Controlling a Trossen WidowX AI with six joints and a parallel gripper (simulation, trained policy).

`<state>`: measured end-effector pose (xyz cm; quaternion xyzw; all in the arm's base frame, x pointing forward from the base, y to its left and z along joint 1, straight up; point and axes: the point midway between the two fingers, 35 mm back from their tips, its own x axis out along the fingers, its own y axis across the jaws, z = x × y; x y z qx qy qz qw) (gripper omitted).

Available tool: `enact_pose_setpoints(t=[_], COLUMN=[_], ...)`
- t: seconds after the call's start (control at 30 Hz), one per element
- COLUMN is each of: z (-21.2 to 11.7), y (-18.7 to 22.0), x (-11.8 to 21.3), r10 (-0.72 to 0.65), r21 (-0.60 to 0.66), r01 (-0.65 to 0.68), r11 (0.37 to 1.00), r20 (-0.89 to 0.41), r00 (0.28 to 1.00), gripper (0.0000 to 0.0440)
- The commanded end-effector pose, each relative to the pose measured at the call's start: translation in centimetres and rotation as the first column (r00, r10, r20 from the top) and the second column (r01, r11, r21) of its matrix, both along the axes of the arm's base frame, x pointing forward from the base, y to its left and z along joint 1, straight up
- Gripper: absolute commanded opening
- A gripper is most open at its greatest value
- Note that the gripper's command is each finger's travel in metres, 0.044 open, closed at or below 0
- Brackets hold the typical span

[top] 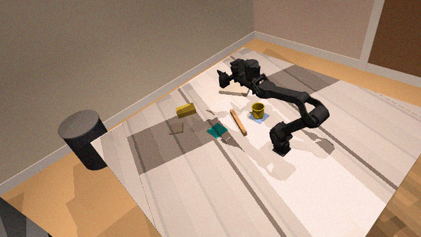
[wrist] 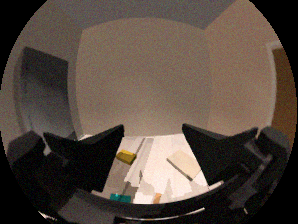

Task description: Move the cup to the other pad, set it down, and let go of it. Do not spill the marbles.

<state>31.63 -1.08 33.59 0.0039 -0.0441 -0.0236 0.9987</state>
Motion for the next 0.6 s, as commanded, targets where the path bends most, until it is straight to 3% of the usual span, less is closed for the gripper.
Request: enact_pose_setpoints(t=[0.0,0.33,0.57], z=[-0.1,-1.8,-2.7], y=[0.0,1.0,1.9], x=[0.0,0.0,0.2], r10=[0.001,0.030,0.067], r21=[0.005,0.088,0.153], r01=[-0.001,-0.019,-0.032], r11=[1.000,0.996,0.988], r20=[-0.008,-0.127,-0.229], r00=[1.000,0.991,0.971], gripper=[0.0374,0.0119,0.0099])
